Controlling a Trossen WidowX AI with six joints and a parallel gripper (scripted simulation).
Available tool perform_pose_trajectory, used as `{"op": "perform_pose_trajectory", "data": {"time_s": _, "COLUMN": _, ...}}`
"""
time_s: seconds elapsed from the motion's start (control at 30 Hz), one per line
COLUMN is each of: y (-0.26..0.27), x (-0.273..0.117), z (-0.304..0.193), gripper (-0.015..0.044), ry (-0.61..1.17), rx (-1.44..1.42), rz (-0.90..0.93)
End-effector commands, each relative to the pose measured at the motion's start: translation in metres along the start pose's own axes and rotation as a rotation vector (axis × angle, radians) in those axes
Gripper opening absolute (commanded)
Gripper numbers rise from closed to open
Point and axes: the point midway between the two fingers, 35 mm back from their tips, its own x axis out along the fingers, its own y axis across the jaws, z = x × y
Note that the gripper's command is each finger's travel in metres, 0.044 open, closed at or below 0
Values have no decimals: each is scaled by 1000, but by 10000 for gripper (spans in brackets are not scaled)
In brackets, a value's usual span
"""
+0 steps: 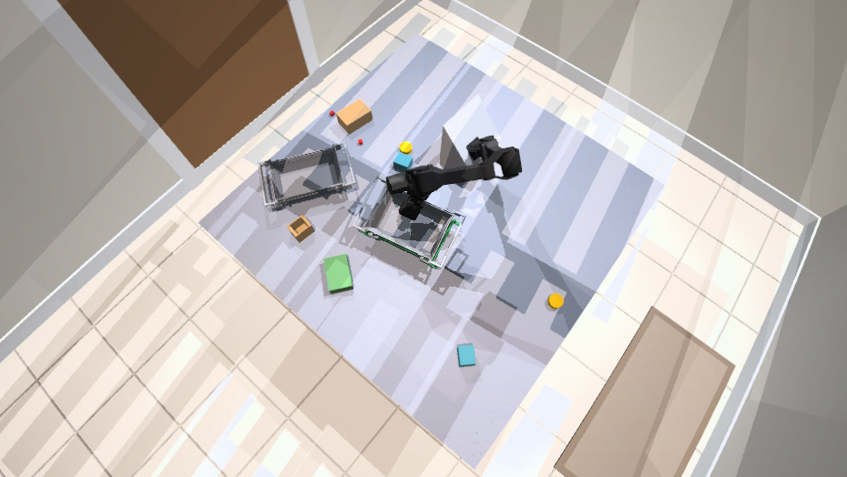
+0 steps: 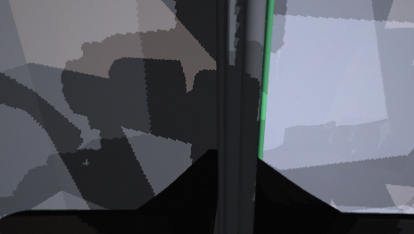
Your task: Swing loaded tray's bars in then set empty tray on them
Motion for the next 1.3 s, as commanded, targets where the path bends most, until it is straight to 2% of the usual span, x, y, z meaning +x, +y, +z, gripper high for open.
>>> {"op": "perform_pose_trajectory", "data": {"time_s": 0.0, "y": -4, "x": 4, "z": -1, "gripper": 0, "ry": -2, "rx": 5, "rz": -22}}
{"op": "perform_pose_trajectory", "data": {"time_s": 1.27, "y": -8, "x": 11, "z": -1, "gripper": 0, "ry": -2, "rx": 5, "rz": -22}}
